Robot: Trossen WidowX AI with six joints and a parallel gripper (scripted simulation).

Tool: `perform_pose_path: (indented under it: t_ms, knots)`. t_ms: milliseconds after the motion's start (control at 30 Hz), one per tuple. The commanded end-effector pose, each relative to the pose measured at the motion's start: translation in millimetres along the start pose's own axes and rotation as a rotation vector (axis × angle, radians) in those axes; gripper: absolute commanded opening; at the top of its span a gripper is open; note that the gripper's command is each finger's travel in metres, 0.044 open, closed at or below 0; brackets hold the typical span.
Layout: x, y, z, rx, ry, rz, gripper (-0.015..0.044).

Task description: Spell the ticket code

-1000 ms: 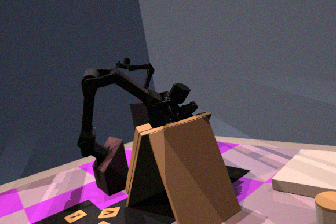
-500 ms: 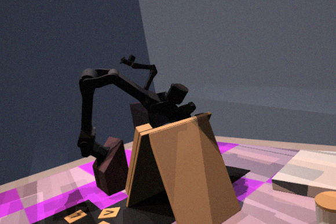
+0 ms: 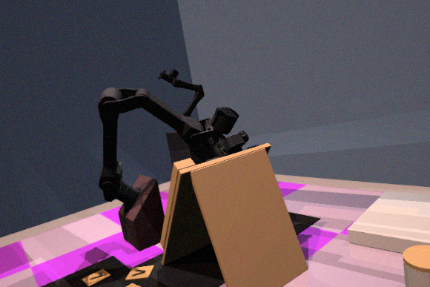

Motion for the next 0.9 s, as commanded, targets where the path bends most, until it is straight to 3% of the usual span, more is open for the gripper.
perform_pose_path:
  t_ms: [0,867]
  knots:
    - [-2.4,-0.1,-1.0,0.003,0.007,0.002,0.0]
    - [-15.8,-0.2,0.3,0.003,0.008,0.002,0.0]
Point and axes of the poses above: the point midway between the two fingers, 35 mm back from their tips, its own y axis back along the fingers, its own x axis across the jaws, z = x × y, the point moved 4 cm from there along y, back along the fingers, and after that the axes turned 6 degrees about -y, right-handed, at the moved point
